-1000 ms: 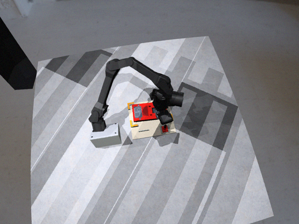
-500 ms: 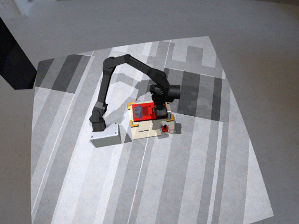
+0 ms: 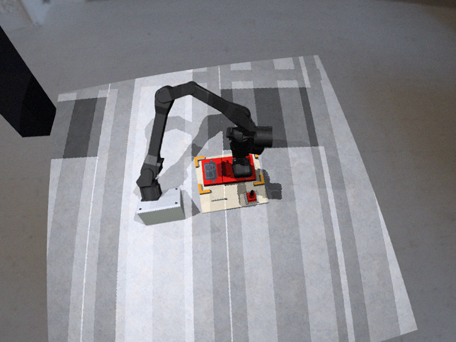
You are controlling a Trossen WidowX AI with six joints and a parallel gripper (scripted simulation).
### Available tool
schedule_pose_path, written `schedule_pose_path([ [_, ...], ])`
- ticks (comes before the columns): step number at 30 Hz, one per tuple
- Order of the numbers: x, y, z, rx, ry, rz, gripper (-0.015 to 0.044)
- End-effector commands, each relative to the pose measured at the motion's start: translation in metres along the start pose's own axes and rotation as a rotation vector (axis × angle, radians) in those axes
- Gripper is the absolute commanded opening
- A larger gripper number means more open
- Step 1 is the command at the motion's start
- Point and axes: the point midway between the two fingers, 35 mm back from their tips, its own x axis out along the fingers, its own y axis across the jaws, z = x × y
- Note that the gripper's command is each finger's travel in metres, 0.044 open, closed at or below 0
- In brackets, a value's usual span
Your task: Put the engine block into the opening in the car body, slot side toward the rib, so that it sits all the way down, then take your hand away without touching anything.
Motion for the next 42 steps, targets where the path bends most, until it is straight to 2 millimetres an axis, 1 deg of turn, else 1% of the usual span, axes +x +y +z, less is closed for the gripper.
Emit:
schedule_pose_path([
  [1, -0.0001, 0.0007, 0.0002, 0.015, -0.002, 0.004, 0.0159],
  [19, -0.0001, 0.0011, -0.0007, -0.003, -0.002, 0.004, 0.0159],
  [25, -0.0001, 0.0015, -0.0004, -0.068, -0.002, 0.004, 0.0159],
  [33, -0.0001, 0.0015, -0.0004, -0.068, -0.002, 0.004, 0.0159],
  [42, 0.0002, 0.0015, 0.0000, 0.049, -0.002, 0.004, 0.0159],
])
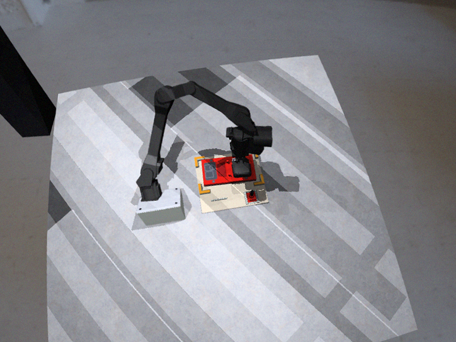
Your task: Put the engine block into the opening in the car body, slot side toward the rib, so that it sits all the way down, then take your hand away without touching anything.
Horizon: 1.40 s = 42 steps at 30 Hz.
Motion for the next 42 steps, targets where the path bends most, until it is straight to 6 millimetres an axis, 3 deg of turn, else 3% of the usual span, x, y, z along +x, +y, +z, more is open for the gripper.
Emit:
schedule_pose_path([
  [1, 0.0005, 0.0006, 0.0007, 0.050, -0.002, 0.004, 0.0159],
  [12, 0.0030, 0.0007, 0.0006, -0.068, -0.002, 0.004, 0.0159],
  [42, 0.0103, 0.0010, 0.0003, -0.021, -0.002, 0.004, 0.0159],
])
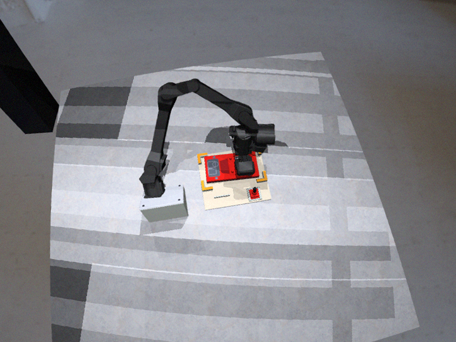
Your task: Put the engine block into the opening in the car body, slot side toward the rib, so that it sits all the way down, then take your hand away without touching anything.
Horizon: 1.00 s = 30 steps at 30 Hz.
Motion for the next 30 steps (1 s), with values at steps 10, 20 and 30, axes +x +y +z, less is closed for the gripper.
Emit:
schedule_pose_path([
  [10, 0.0032, 0.0003, 0.0001, 0.006, -0.001, 0.004, 0.0159],
  [20, 0.0056, 0.0004, 0.0000, 0.006, -0.001, 0.004, 0.0159],
  [30, 0.0080, 0.0005, 0.0000, 0.006, -0.001, 0.004, 0.0159],
])
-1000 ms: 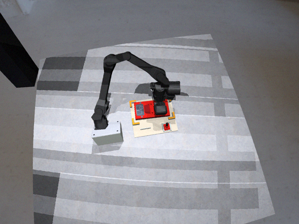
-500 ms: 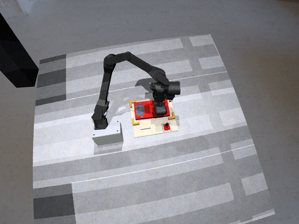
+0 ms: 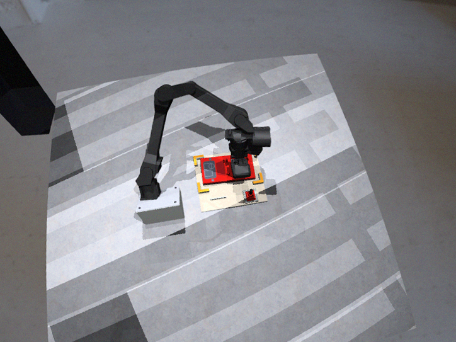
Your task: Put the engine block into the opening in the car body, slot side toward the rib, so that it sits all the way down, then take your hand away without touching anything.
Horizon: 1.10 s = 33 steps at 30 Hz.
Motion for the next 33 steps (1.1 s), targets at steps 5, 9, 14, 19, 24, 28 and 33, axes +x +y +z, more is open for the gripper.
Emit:
schedule_pose_path([
  [5, 0.0020, 0.0003, 0.0001, 0.006, -0.001, 0.004, 0.0159],
  [9, 0.0030, 0.0003, 0.0001, 0.006, -0.001, 0.004, 0.0159],
  [14, 0.0042, 0.0004, 0.0001, 0.006, -0.001, 0.004, 0.0159],
  [19, 0.0054, 0.0004, 0.0001, 0.006, -0.001, 0.004, 0.0159],
  [24, 0.0066, 0.0004, 0.0001, 0.006, -0.001, 0.004, 0.0159],
  [28, 0.0076, 0.0005, 0.0001, 0.006, -0.001, 0.004, 0.0159],
  [33, 0.0074, 0.0002, 0.0001, 0.000, 0.000, 0.000, 0.0211],
])
